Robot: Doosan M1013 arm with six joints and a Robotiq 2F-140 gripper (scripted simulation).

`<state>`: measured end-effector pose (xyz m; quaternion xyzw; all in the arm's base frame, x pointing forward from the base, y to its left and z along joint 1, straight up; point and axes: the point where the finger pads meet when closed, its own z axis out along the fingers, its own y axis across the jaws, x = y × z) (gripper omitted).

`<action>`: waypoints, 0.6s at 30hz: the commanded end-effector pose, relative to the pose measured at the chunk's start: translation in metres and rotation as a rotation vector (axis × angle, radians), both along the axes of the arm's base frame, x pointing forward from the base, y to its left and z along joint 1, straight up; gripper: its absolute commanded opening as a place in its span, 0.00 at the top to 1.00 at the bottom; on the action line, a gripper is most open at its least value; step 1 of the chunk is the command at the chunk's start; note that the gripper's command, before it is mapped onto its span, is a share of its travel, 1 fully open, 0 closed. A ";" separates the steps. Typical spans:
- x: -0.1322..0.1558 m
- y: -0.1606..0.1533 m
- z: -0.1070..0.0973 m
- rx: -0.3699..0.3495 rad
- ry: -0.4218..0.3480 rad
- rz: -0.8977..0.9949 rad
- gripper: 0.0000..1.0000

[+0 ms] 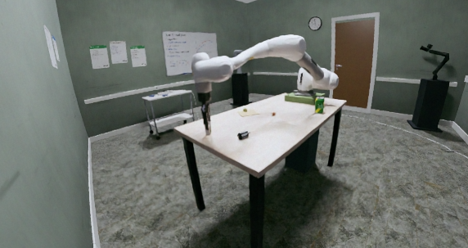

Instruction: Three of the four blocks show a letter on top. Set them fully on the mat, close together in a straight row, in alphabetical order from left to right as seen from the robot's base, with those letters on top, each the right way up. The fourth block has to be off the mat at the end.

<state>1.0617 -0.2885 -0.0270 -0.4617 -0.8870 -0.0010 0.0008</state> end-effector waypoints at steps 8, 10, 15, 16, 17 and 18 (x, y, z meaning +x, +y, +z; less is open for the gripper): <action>0.000 0.000 0.002 0.000 -0.002 0.000 0.78; 0.000 0.000 0.002 0.000 -0.002 0.000 0.78; 0.000 0.000 0.002 0.000 -0.002 0.000 0.78; 0.000 0.000 0.002 0.000 -0.002 0.000 0.78; 0.000 0.000 0.002 0.000 -0.002 0.000 0.78; 0.000 0.000 0.002 0.000 -0.002 0.000 0.78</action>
